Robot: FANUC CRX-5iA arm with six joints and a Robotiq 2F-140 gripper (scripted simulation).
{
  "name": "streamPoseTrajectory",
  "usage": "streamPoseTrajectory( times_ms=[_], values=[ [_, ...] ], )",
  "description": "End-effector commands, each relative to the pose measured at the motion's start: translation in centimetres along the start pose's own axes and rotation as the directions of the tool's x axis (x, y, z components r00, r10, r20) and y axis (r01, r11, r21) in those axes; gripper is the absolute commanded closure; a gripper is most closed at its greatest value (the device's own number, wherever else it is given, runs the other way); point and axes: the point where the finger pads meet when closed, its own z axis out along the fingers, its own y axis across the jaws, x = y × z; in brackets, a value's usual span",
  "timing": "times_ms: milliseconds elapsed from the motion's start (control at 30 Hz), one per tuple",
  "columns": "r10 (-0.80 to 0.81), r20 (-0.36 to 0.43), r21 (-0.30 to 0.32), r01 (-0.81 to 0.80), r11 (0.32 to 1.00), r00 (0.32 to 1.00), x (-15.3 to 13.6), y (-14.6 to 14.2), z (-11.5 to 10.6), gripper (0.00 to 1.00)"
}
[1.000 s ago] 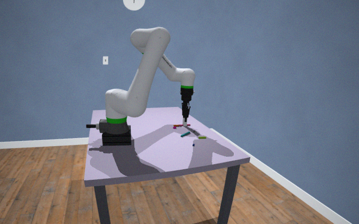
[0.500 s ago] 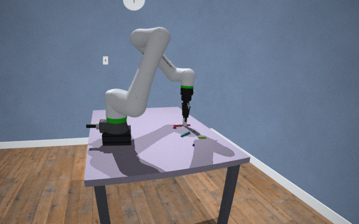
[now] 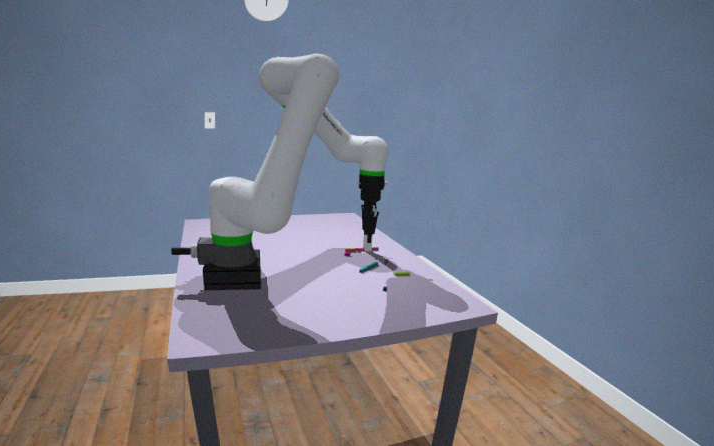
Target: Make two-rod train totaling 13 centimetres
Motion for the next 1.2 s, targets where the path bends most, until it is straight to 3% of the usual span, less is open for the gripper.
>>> streamPoseTrajectory(
  times_ms=[0,467,900,1167],
  values=[
    [0.0,0.0,0.0,0.0,1.0,1.0,0.0,0.0,0.0,0.95],
    [0.0,0.0,0.0,0.0,1.0,1.0,0.0,0.0,0.0,0.85],
    [0.0,0.0,0.0,0.0,1.0,1.0,0.0,0.0,-0.1,0.85],
    [0.0,0.0,0.0,0.0,1.0,1.0,0.0,0.0,-2.4,0.85]
  ],
)
